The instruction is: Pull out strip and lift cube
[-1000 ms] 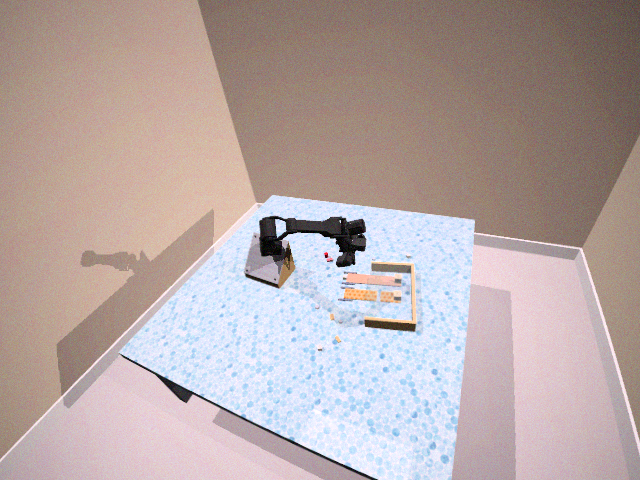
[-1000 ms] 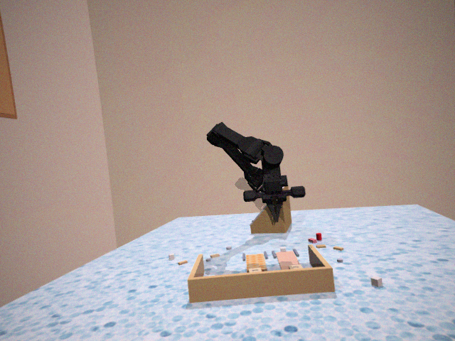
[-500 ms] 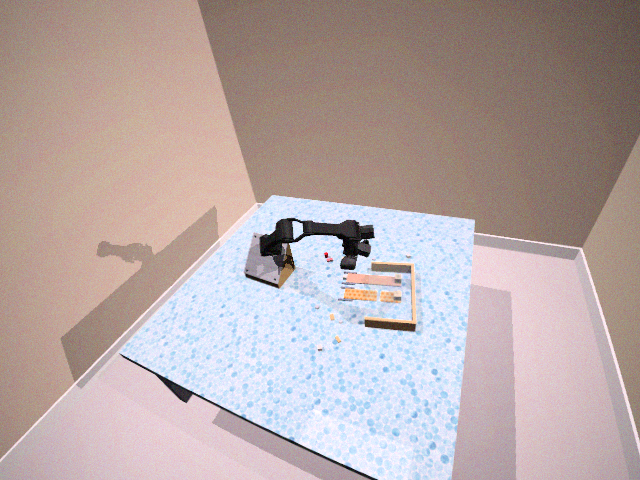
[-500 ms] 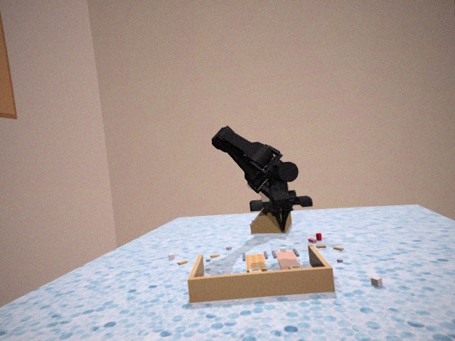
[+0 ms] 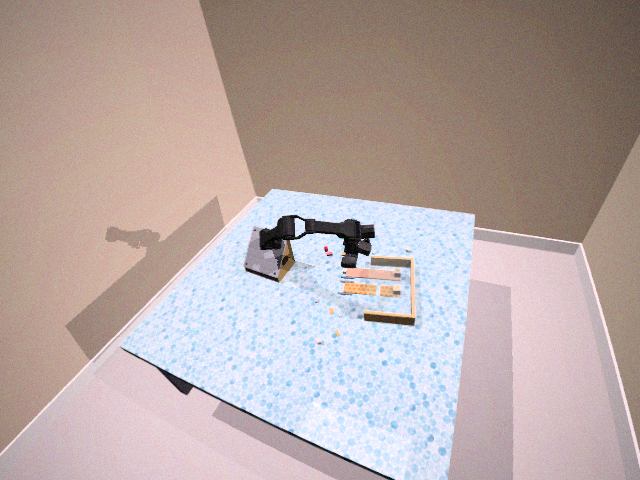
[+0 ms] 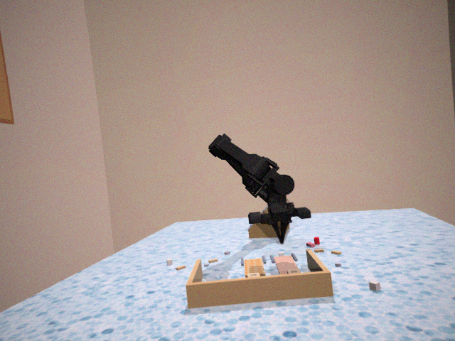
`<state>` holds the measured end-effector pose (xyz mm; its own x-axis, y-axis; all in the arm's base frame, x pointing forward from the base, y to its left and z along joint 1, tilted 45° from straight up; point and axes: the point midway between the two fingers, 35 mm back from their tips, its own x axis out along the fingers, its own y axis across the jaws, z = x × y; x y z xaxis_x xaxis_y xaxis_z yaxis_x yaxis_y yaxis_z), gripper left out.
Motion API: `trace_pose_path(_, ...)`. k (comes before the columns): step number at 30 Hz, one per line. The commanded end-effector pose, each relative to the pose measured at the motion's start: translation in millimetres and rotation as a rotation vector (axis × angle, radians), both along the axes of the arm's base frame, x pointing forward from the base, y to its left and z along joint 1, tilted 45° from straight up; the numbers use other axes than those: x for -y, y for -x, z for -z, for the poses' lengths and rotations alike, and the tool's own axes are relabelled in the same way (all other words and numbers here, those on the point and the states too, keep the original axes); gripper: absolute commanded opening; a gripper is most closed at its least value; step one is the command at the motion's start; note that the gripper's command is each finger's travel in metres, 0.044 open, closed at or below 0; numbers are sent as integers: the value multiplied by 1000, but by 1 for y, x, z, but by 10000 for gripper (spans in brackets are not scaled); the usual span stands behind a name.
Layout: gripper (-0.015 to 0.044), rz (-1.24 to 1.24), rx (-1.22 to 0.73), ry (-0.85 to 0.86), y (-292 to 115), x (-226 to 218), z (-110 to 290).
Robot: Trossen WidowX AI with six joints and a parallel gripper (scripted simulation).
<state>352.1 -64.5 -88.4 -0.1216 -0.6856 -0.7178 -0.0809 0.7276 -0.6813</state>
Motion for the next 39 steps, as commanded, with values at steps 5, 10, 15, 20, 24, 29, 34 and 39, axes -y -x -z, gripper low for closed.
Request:
trace_pose_path(5, 0, 0, -19, 6, 6, 12, 13)
trace_pose_path(10, 0, 0, -20, 7, 7, 17, 19)
trace_pose_path(15, 0, 0, -20, 8, 8, 23, 24)
trace_pose_path(20, 0, 0, -20, 9, 10, 29, 30)
trace_pose_path(24, 0, 0, -20, 10, 11, 33, 34)
trace_pose_path(29, 0, 0, -20, 10, 11, 34, 35)
trace_pose_path(34, 0, 0, -20, 10, 11, 34, 35)
trace_pose_path(39, 0, 0, -20, 10, 11, 34, 35)
